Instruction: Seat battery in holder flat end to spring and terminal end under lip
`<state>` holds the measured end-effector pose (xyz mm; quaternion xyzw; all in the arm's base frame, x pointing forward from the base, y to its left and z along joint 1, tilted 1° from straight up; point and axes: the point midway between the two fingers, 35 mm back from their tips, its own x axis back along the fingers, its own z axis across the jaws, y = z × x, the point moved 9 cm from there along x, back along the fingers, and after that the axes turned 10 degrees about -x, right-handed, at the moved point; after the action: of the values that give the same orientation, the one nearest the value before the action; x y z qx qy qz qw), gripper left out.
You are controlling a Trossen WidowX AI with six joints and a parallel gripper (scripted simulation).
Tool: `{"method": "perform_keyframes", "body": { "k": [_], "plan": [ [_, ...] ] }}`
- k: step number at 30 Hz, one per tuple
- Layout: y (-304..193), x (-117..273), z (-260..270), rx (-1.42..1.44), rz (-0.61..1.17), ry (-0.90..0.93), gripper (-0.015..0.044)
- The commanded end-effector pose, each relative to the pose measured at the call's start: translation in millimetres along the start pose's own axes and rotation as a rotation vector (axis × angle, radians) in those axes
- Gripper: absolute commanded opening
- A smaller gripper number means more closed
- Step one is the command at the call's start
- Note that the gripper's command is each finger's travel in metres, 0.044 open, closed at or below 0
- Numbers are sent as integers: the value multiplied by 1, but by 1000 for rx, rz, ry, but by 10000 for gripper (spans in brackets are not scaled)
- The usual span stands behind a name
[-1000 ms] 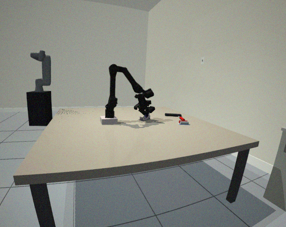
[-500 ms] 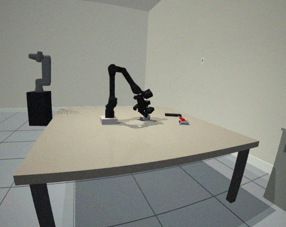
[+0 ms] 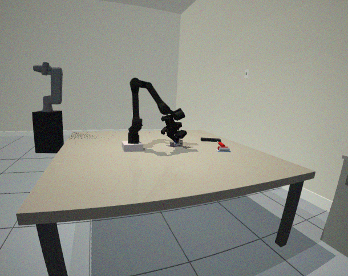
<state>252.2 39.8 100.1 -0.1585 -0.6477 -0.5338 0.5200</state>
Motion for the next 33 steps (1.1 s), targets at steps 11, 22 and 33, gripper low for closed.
{"method": "perform_keyframes", "body": {
  "k": [11, 22, 33],
  "plan": [
    [-3, 1, 0, -9, 45, -6, 79],
    [5, -3, 0, -18, 113, -12, 79],
    [13, -8, 0, -24, 181, -18, 79]
  ]
}}
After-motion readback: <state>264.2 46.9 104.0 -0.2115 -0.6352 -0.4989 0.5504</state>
